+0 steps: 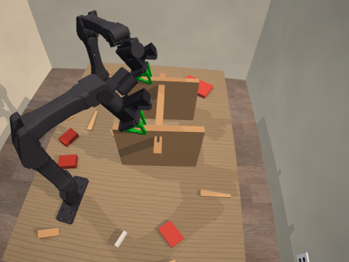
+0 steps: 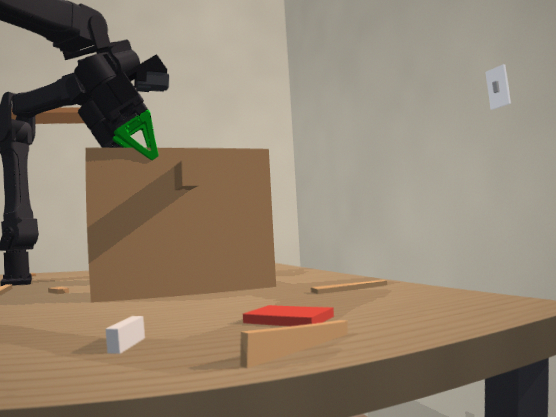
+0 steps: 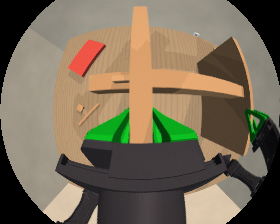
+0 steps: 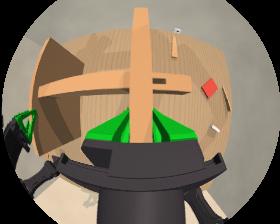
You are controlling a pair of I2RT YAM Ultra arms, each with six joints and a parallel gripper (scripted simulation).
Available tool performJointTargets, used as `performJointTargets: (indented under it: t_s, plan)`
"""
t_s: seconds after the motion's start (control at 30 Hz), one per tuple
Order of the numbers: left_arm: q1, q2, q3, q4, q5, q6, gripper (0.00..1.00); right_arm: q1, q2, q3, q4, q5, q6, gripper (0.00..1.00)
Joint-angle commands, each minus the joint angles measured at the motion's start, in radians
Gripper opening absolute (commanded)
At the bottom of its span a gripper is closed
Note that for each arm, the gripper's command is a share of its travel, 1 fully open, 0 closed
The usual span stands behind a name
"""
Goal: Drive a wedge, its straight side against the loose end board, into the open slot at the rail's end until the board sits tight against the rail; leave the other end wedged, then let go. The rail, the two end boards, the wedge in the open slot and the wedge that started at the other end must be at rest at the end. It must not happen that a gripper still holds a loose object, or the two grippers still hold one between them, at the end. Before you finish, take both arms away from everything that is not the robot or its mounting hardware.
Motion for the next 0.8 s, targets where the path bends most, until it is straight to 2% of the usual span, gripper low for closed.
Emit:
performJointTargets:
  t_s: [0.0,0.77]
  plan:
    - [-0.058,0.015,0.055,0.144,0.155,-0.005,0.0,-0.006,-0.041,0.03,0.022,0.02,0.0,0.0]
    - [-0.056,0.03,0.068,0.151,0.157,0.02,0.0,0.01,-0.041,0.031,0.022,0.018,-0.001,0.0]
